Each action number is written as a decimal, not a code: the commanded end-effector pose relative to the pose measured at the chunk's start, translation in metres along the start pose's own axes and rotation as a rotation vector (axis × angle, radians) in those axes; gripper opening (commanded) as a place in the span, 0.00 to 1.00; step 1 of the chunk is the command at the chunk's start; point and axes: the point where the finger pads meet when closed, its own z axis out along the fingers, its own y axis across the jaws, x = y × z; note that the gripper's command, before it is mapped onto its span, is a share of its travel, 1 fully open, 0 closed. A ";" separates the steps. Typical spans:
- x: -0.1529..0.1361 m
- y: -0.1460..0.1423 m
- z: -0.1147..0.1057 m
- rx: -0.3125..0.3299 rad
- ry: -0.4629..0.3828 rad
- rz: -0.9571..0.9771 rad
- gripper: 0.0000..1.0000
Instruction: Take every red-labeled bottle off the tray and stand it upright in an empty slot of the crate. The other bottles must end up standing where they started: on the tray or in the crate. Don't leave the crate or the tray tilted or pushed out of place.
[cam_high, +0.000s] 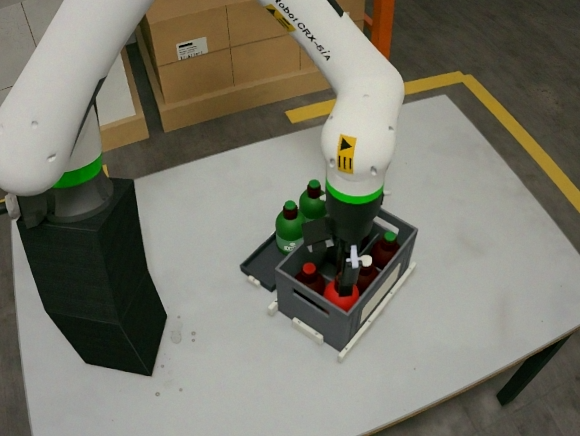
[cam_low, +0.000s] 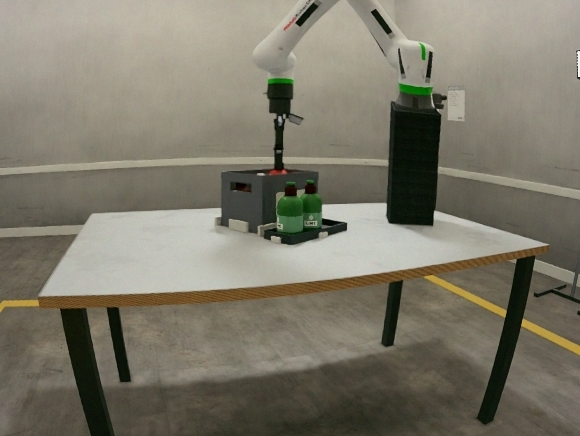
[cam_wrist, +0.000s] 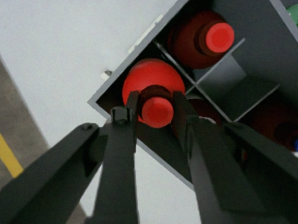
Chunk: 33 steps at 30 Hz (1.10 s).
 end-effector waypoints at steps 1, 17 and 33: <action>-0.001 0.000 0.002 0.000 -0.001 0.000 0.10; -0.001 0.000 0.012 0.000 -0.001 0.000 0.10; -0.001 0.000 0.019 0.000 -0.001 0.000 0.10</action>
